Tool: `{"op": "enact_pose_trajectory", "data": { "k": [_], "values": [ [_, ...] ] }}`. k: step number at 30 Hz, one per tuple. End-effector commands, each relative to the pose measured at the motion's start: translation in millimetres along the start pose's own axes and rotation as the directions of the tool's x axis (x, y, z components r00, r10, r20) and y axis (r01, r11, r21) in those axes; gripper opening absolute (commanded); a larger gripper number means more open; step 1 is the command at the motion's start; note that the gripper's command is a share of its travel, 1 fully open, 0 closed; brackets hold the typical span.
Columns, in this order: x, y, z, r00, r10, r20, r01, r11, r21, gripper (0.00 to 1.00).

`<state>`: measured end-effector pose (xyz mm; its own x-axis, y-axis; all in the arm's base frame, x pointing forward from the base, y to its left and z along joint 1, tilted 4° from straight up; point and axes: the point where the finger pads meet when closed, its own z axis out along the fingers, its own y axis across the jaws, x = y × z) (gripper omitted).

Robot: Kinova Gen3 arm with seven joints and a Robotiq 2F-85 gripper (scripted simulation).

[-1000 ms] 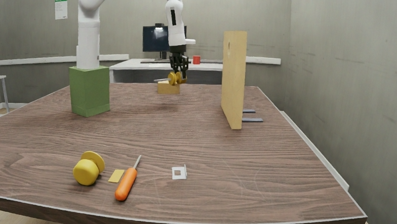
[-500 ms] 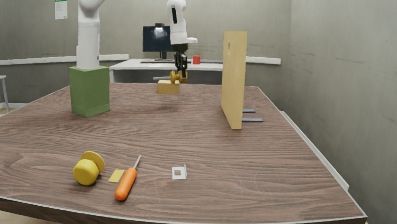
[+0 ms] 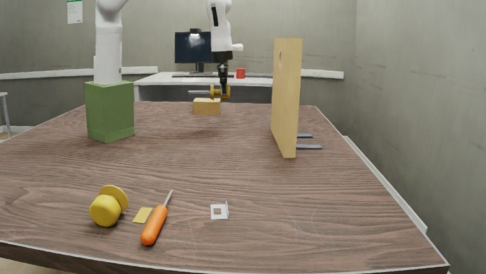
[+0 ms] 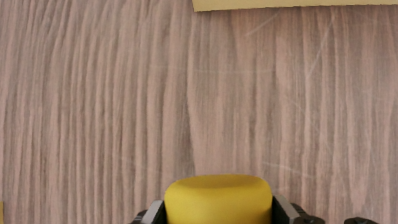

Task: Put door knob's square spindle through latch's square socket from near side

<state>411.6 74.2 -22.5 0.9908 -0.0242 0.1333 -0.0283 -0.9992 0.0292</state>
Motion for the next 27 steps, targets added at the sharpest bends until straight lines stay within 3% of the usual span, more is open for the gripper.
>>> {"op": "enact_pose_trajectory", "data": {
  "k": [1,17,27],
  "values": [
    [2.0,-0.9,-1.9,1.000,0.023,0.000,-0.023,1.000,-0.002,0.63],
    [9.1,10.4,-10.9,0.951,0.308,0.011,-0.308,0.951,-0.010,0.63],
    [13.8,18.7,-17.8,0.866,0.500,0.016,-0.499,0.866,-0.019,0.63]
  ]
}}
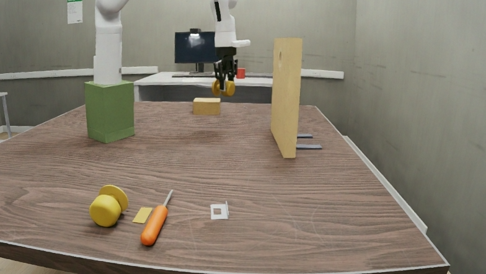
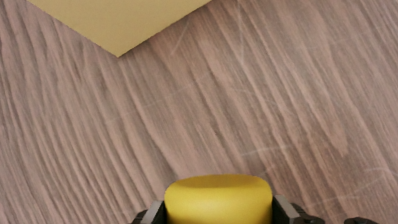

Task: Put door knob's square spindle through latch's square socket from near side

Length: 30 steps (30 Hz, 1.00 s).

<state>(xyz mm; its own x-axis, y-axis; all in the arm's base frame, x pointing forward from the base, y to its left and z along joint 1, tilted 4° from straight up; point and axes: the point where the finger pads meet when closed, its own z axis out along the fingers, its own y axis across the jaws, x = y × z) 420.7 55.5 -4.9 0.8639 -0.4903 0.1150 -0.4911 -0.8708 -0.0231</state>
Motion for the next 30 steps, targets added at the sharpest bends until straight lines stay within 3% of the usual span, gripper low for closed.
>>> {"op": "enact_pose_trajectory", "data": {
  "k": [1,13,24,30],
  "values": [
    [2.5,-0.6,-2.9,0.998,0.056,0.000,-0.056,0.998,-0.005,0.63],
    [10.3,4.9,-10.2,0.965,0.263,0.006,-0.263,0.965,-0.013,0.63],
    [17.0,10.1,-17.0,0.898,0.439,0.007,-0.439,0.898,-0.022,0.63],
    [21.4,13.6,-21.7,0.837,0.547,0.007,-0.546,0.837,-0.028,0.63]
  ]
}}
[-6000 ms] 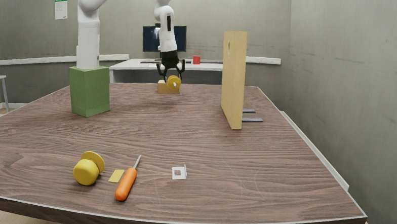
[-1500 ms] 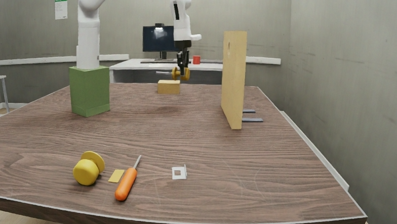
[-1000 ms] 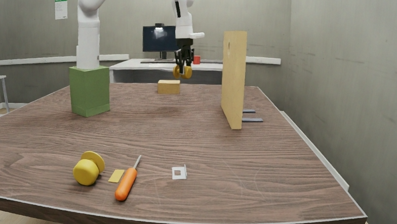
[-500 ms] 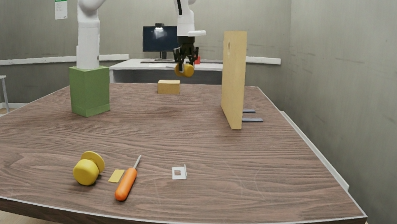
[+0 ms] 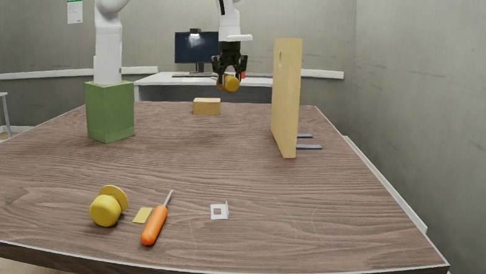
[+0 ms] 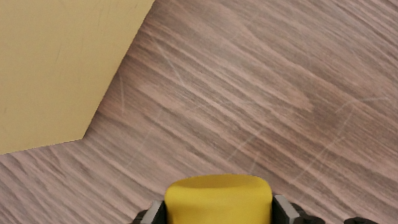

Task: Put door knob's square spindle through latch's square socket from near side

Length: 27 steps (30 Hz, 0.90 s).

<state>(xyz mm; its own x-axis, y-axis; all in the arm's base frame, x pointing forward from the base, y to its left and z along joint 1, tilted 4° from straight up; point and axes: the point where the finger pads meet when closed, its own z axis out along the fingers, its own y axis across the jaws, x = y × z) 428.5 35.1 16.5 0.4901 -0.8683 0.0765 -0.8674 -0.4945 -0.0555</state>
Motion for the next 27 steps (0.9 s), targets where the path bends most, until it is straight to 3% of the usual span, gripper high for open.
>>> {"op": "enact_pose_trajectory", "data": {
  "k": [1,12,27],
  "values": [
    [2.8,-0.8,-2.9,0.998,0.060,-0.002,-0.060,0.998,-0.005,0.63],
    [10.9,0.8,-10.1,0.971,0.240,0.000,-0.240,0.971,-0.013,0.63],
    [22.9,3.8,-21.3,0.869,0.495,-0.003,-0.495,0.868,-0.025,0.63]
  ]
}}
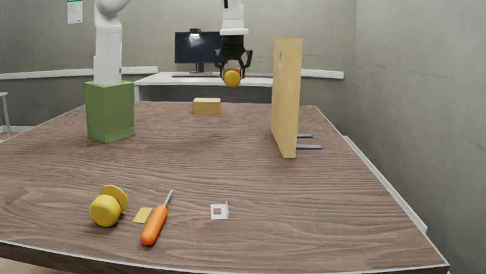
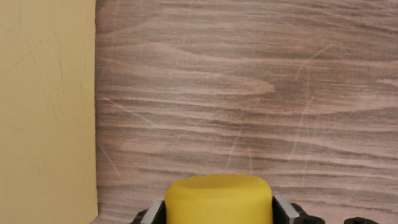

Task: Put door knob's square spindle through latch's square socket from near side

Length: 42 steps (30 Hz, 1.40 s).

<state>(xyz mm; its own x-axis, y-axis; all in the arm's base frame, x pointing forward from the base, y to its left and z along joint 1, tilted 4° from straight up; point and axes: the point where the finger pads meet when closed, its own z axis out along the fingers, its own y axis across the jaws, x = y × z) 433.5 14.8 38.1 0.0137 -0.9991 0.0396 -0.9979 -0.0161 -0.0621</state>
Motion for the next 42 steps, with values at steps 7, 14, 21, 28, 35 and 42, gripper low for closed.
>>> {"op": "enact_pose_trajectory", "data": {
  "k": [7,14,21,28,35,42],
  "values": [
    [5.7,-2.2,-6.0,0.991,0.131,-0.003,-0.131,0.991,-0.007,0.63],
    [11.4,-3.1,-11.6,0.966,0.258,-0.005,-0.258,0.966,-0.012,0.63],
    [15.3,-3.7,-15.5,0.939,0.343,-0.006,-0.343,0.939,-0.016,0.63],
    [20.7,-4.4,-21.0,0.891,0.454,-0.010,-0.454,0.891,-0.021,0.63],
    [24.4,-4.8,-24.8,0.850,0.527,-0.012,-0.527,0.849,-0.024,0.63],
    [29.4,-5.2,-29.9,0.785,0.619,-0.017,-0.619,0.785,-0.027,0.63]
  ]
}}
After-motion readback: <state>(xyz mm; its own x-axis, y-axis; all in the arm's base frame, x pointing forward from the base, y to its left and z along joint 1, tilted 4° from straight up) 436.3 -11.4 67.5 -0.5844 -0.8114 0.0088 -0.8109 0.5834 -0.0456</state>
